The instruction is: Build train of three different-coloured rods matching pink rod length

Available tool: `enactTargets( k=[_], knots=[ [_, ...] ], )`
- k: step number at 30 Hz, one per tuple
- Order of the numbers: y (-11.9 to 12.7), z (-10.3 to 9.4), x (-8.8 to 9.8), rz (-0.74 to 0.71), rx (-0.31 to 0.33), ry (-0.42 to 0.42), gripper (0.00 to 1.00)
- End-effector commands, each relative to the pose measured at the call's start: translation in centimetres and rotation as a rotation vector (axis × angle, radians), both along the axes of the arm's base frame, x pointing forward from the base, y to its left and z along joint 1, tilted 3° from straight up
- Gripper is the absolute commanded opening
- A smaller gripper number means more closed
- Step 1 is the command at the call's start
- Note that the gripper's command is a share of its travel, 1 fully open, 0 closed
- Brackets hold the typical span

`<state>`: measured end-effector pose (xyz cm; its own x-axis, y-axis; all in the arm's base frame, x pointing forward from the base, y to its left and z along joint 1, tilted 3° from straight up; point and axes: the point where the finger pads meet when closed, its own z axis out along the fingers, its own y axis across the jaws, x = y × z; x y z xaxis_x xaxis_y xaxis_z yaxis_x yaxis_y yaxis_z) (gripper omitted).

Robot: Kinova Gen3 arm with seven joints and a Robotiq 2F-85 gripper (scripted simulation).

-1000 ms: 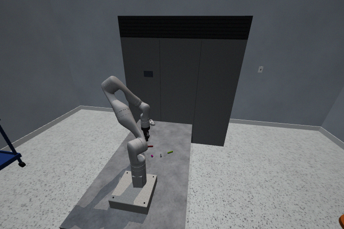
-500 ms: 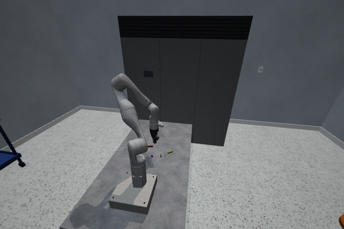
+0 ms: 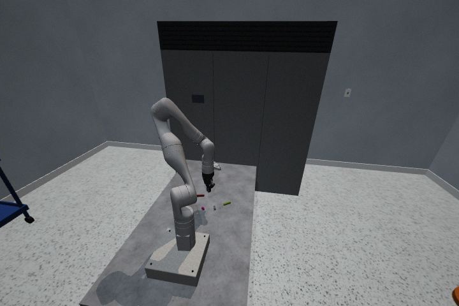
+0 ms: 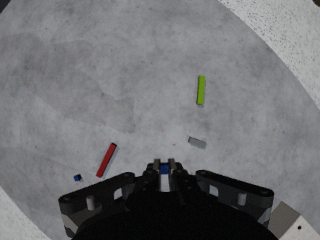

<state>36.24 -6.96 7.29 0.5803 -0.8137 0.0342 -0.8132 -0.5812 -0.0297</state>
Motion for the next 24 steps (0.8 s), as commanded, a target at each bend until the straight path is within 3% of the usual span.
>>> enactTargets(
  k=[1, 13, 24],
  knots=[
    [0.0, 0.0, 0.0, -0.001, 0.000, -0.001, 0.05],
    [0.0, -0.5, 0.1, -0.001, 0.001, -0.001, 0.05],
    [-0.2, -4.7, 0.3, -0.001, 0.001, -0.001, 0.05]
  ],
)
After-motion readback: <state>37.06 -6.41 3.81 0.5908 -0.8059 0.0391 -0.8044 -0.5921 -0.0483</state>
